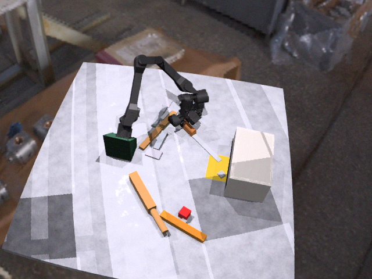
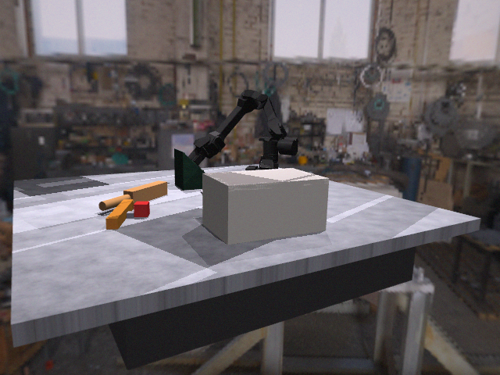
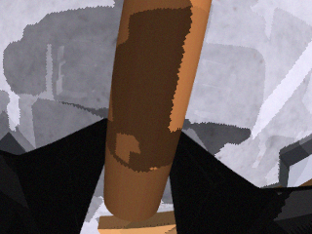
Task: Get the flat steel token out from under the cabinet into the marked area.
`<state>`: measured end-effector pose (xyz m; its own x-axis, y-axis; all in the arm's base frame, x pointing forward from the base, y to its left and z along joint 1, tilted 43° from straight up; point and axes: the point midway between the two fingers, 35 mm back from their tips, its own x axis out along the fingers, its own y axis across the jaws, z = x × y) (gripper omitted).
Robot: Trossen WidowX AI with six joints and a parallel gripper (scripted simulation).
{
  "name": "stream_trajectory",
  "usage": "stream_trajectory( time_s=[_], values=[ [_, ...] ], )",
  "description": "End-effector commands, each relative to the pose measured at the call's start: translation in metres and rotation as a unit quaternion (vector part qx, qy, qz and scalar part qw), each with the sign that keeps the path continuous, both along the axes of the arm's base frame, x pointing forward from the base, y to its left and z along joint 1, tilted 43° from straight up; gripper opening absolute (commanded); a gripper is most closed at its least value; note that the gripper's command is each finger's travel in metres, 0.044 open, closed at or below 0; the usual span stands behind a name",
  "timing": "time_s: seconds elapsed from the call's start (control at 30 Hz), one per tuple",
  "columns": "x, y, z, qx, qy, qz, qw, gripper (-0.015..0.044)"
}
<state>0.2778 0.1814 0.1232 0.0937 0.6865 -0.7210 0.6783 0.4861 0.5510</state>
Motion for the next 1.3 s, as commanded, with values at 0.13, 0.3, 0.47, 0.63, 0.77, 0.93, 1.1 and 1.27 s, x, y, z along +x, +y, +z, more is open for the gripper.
stream_trajectory(
  time_s=[0.13, 0.3, 0.47, 0.63, 0.77, 0.93, 1.1, 1.27],
  values=[
    [-0.009, 0.004, 0.006, 0.001, 0.0, -0.003, 1.0, 0.0],
    [-0.013, 0.008, 0.009, 0.002, 0.0, -0.003, 1.0, 0.0],
    [-0.014, 0.012, 0.013, 0.002, 0.002, -0.005, 1.0, 0.0],
    [-0.015, 0.015, 0.016, 0.003, 0.004, -0.007, 1.0, 0.0],
    [-0.013, 0.014, 0.015, 0.002, 0.004, -0.007, 1.0, 0.0],
    [-0.008, 0.01, 0.012, 0.002, 0.004, -0.007, 1.0, 0.0],
    [-0.003, 0.006, 0.009, 0.002, 0.004, -0.007, 1.0, 0.0],
    [0.002, 0.002, 0.006, 0.001, 0.004, -0.007, 1.0, 0.0]
  ],
)
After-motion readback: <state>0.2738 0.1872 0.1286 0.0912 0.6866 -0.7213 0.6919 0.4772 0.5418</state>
